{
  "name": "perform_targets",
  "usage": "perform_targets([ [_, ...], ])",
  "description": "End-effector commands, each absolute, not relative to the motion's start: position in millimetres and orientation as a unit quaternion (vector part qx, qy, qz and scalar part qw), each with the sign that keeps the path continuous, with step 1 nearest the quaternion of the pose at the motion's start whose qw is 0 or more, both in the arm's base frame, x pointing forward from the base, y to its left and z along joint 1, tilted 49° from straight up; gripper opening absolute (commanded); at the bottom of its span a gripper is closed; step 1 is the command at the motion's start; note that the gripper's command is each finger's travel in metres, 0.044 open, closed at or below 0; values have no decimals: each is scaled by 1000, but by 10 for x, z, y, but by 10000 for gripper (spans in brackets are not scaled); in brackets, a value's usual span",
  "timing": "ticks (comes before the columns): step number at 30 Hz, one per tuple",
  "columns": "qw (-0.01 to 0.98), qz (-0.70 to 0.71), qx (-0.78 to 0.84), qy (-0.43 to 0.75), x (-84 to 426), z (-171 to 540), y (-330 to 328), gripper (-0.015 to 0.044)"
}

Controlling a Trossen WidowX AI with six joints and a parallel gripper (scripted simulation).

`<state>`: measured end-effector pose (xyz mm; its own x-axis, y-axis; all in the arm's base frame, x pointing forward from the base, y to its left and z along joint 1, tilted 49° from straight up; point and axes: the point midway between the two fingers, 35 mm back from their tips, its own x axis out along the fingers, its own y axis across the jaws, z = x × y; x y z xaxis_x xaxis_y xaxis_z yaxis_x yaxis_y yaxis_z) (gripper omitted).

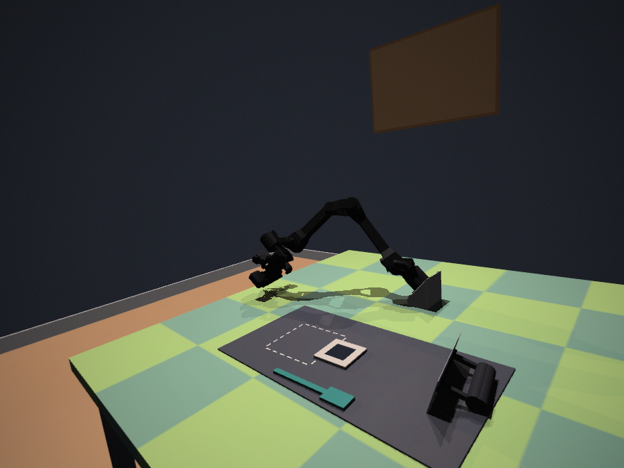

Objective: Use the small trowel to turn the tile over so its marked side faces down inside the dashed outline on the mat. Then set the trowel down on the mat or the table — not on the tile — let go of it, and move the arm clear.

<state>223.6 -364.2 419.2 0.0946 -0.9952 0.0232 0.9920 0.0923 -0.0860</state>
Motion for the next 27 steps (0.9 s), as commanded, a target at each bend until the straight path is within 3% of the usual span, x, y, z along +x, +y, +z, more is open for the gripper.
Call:
perform_targets([
  [1,765,-640,-43,53,2556,4062,-3553,100],
  [8,782,-616,-65,70,2595,4085,-3568,100],
  [16,815,-571,-75,67,3011,4093,-3252,100],
  [27,850,-488,-106,167,3757,3573,-2878,100],
])
